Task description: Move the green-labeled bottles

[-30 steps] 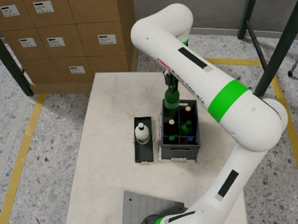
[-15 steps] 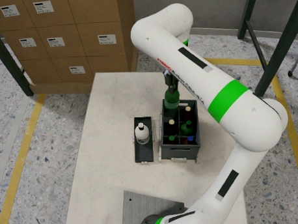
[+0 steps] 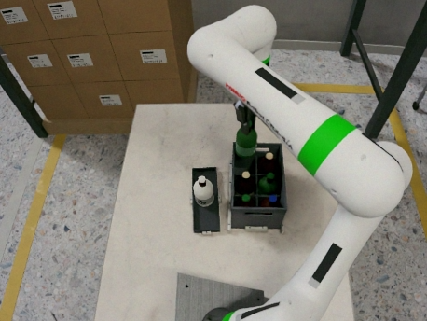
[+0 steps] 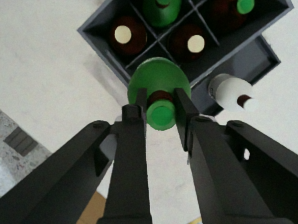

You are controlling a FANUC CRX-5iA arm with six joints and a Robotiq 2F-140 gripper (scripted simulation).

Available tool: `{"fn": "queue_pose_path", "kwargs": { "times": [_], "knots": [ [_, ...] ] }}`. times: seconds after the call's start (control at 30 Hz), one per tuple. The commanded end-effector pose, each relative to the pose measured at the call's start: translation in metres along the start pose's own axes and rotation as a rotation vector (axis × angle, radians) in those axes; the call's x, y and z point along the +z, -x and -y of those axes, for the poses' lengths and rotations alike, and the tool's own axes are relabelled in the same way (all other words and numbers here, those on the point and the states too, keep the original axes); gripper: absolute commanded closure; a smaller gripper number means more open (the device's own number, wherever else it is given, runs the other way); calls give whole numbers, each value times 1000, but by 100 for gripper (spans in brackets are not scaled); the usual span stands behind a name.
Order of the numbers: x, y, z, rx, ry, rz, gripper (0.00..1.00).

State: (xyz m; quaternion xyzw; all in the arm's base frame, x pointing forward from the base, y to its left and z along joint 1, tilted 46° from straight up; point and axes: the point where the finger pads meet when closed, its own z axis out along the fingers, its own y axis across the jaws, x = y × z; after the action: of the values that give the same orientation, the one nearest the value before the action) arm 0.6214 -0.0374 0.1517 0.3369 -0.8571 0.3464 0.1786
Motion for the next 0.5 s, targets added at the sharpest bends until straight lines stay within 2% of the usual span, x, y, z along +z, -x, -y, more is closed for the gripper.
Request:
{"fn": "queue_pose_path", "kwargs": {
  "times": [0.0,0.47],
  "knots": [
    [-1,0,0,0,-2,2,90],
    [1,0,0,0,-2,2,90]
  ]
}}
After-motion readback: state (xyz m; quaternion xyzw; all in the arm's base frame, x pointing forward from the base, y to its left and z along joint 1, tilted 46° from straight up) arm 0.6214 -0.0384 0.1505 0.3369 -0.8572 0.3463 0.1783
